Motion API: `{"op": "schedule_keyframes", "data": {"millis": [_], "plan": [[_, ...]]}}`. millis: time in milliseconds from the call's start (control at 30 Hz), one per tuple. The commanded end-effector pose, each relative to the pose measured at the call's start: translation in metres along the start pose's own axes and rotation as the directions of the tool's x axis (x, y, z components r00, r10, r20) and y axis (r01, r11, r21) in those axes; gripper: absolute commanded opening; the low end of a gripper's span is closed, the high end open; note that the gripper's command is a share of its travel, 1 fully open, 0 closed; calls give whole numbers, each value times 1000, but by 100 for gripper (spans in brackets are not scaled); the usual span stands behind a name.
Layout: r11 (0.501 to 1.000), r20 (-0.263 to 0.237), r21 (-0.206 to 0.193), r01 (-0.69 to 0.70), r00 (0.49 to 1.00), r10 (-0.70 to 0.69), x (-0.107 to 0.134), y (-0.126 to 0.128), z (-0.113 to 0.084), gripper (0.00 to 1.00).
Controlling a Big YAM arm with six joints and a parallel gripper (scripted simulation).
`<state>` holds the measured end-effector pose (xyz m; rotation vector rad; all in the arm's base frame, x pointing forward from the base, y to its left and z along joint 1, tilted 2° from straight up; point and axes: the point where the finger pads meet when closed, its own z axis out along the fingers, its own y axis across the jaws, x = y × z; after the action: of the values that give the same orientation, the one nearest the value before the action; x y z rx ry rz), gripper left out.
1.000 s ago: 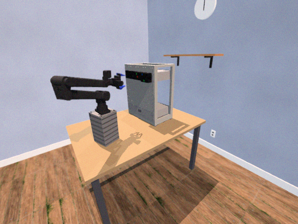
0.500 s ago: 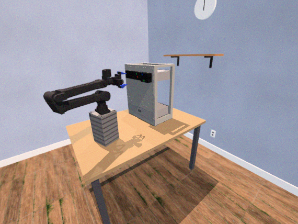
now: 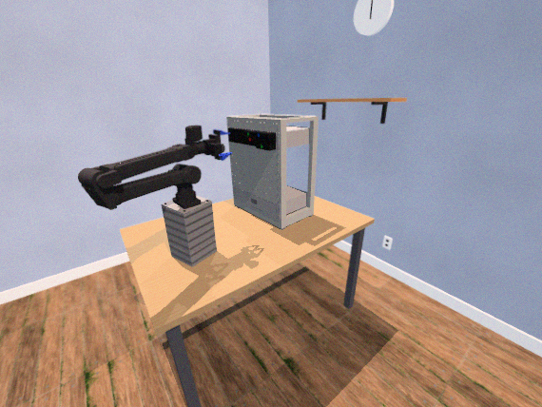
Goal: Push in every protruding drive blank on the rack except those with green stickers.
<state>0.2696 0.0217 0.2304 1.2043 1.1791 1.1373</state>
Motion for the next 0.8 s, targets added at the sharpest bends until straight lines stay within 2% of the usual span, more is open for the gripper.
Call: {"op": "schedule_keyframes", "data": {"millis": [0,200,467,767], "plan": [[999,15,-41,-5,1000,5,-5,31,1,100],[999,15,-41,-5,1000,5,-5,31,1,100],[998,15,-65,-14,1000,15,-5,41,3,100],[997,1,-71,-17,1000,17,5,46,15,100]]}}
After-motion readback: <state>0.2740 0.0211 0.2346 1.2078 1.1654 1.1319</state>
